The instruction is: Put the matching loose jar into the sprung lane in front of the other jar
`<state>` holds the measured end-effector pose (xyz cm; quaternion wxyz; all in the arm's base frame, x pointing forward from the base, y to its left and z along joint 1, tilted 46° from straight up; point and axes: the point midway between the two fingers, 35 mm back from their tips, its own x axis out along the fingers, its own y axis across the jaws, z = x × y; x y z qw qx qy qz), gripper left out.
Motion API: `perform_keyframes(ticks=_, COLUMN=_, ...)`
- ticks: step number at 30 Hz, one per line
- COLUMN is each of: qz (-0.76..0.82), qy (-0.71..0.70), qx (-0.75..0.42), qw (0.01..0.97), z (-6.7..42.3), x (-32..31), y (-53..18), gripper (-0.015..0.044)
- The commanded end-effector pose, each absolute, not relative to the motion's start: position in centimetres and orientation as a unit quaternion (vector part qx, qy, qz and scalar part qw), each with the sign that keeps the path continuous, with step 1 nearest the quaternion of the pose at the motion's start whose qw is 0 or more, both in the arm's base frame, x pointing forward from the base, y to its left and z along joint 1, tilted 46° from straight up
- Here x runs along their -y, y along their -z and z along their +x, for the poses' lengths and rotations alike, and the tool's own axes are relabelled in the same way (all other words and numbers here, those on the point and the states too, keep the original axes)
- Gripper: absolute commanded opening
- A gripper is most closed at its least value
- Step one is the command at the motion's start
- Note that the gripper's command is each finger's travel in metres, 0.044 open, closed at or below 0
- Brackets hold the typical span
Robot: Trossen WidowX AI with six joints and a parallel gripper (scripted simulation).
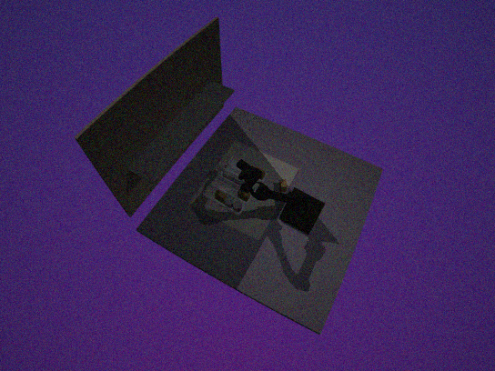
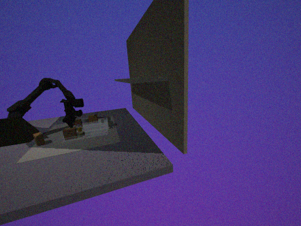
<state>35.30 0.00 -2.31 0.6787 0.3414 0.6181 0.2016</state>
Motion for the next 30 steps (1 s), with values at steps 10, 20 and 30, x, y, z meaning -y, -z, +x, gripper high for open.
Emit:
perform_keyframes(ticks=10, qz=0.339, qy=-0.206, qx=-0.607, qw=0.689, z=36.06, x=-0.16, y=2.3, gripper=0.0)
perform_keyframes(ticks=20, qz=0.339, qy=-0.206, qx=-0.607, qw=0.689, z=36.06, x=-0.36, y=2.48, gripper=0.0)
perform_keyframes(ticks=30, qz=0.339, qy=-0.206, qx=-0.607, qw=0.689, z=36.06, x=-0.56, y=2.67, gripper=0.0)
